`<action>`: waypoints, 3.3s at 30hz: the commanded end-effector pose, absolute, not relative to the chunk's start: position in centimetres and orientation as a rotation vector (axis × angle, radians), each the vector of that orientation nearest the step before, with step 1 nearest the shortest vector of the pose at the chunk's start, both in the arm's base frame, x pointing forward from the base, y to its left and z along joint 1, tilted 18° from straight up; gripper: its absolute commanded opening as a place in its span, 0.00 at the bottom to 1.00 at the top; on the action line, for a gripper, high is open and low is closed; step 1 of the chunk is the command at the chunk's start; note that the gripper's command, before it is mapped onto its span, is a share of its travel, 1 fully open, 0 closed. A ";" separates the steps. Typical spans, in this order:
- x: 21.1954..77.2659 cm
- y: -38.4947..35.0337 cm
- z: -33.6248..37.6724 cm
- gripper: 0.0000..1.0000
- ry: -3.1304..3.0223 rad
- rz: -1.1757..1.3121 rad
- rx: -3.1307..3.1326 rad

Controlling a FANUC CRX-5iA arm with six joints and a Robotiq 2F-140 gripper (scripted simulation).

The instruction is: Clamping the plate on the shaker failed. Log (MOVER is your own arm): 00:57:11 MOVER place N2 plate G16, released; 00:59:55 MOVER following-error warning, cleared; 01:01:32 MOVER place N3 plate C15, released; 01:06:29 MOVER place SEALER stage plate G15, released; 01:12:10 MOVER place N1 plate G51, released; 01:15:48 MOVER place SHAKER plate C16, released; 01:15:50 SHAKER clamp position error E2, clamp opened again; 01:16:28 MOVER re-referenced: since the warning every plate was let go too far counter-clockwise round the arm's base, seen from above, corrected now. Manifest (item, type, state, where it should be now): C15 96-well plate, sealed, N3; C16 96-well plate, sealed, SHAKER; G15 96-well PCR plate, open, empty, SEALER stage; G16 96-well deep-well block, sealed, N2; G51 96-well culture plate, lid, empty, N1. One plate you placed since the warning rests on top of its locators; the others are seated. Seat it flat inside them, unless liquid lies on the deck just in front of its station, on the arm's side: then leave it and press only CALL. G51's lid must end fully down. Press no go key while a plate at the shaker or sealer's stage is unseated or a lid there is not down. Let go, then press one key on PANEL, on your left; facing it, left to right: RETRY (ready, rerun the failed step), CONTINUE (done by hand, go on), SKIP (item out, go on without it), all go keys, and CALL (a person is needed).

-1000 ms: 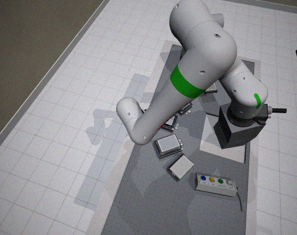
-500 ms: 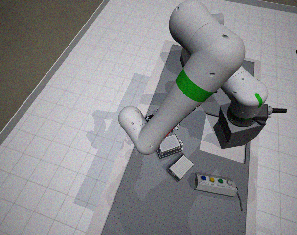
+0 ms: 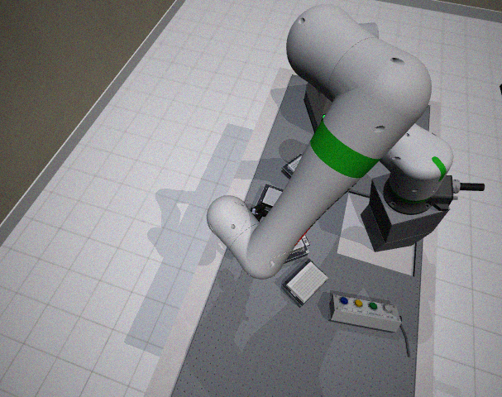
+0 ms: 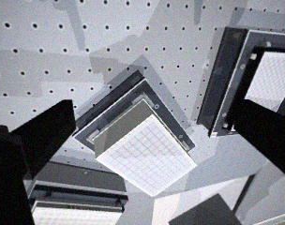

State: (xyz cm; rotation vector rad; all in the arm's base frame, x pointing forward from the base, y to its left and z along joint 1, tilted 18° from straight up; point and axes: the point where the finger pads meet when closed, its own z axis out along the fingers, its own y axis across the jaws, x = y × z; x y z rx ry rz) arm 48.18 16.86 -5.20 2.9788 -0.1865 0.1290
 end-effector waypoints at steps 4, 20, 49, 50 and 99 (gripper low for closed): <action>45.9 19.1 -5.0 1.00 0.001 0.101 2.978; 40.4 23.2 -4.6 1.00 0.401 0.038 2.932; 30.9 27.5 -4.0 1.00 1.048 -0.069 2.735; 30.9 27.5 -4.0 1.00 1.068 -0.073 2.726; 27.8 28.3 -3.8 1.00 1.270 -0.109 2.627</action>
